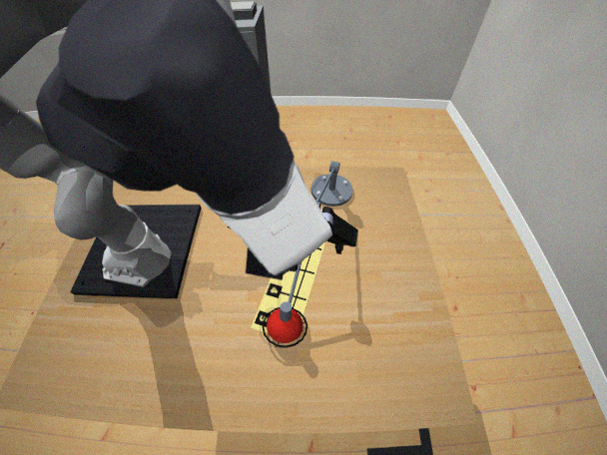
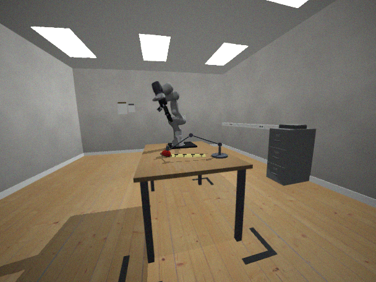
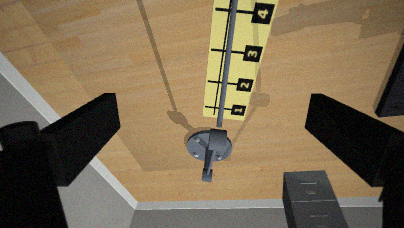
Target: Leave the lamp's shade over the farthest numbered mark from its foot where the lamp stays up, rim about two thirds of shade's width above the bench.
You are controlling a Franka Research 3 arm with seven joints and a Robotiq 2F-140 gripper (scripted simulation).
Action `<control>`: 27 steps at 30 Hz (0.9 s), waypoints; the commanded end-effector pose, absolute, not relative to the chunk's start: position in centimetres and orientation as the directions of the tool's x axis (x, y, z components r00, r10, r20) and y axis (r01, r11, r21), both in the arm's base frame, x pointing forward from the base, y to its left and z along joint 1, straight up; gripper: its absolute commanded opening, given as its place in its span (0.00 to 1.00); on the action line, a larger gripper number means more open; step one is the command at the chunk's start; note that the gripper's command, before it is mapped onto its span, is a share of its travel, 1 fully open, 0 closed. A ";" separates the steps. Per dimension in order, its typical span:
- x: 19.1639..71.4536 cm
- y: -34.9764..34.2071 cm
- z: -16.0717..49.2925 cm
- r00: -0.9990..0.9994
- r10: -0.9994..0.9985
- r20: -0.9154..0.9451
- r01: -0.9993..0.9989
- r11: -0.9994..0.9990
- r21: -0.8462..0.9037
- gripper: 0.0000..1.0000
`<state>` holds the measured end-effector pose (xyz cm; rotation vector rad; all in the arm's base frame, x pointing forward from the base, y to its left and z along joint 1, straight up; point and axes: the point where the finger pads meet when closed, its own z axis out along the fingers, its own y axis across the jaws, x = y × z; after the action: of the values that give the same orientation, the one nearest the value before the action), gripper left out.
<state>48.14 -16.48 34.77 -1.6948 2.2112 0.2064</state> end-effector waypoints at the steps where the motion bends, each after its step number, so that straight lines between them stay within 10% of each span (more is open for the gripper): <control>1: 48.4 -15.0 34.6 -0.243 -0.903 -0.355 -0.953 0.290 -0.084 1.00; 27: 50.7 -4.7 34.4 -0.195 -0.917 -0.350 -0.966 0.241 -0.094 1.00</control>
<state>50.32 -5.77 34.33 -1.7766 2.1642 0.2051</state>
